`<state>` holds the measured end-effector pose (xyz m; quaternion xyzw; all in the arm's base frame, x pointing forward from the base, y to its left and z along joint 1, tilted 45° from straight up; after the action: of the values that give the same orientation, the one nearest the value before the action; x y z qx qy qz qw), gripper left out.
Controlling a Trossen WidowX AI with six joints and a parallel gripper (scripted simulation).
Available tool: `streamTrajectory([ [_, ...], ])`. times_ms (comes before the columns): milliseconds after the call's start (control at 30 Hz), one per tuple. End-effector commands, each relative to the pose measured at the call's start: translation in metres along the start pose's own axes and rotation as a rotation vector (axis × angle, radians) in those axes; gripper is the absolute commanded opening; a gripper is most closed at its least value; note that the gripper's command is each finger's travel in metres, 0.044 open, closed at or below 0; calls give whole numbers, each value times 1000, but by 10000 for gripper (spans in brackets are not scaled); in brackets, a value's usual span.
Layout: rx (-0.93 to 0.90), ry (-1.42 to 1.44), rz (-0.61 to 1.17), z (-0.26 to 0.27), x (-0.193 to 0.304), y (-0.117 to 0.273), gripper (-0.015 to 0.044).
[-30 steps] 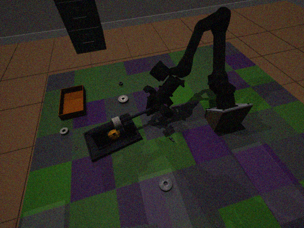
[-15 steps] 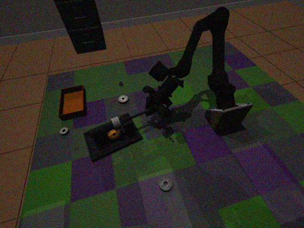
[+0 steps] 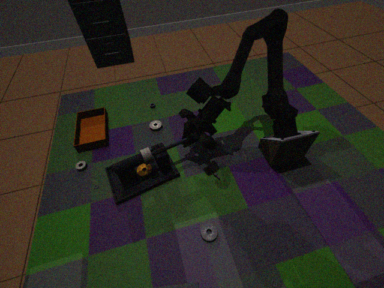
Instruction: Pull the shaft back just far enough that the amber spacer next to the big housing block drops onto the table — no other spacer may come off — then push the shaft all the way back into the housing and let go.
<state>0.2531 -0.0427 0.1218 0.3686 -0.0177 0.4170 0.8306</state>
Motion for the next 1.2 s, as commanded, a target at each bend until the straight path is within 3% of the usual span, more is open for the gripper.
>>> streamTrajectory([
  [0,-2,-3,3,1,2,-1,0],
  [1167,-2,-4,4,2,9,-9,0],
])
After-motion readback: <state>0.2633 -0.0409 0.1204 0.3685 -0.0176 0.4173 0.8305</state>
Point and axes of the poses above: the point midway between the two fingers, 35 mm back from their tips, its own y axis back along the fingers, its own z axis across the jaws, x = y × z, the point moved 10 cm from there along y, back along the fingers, and after that the axes turned 5 degrees about y, right-handed, at the moved point
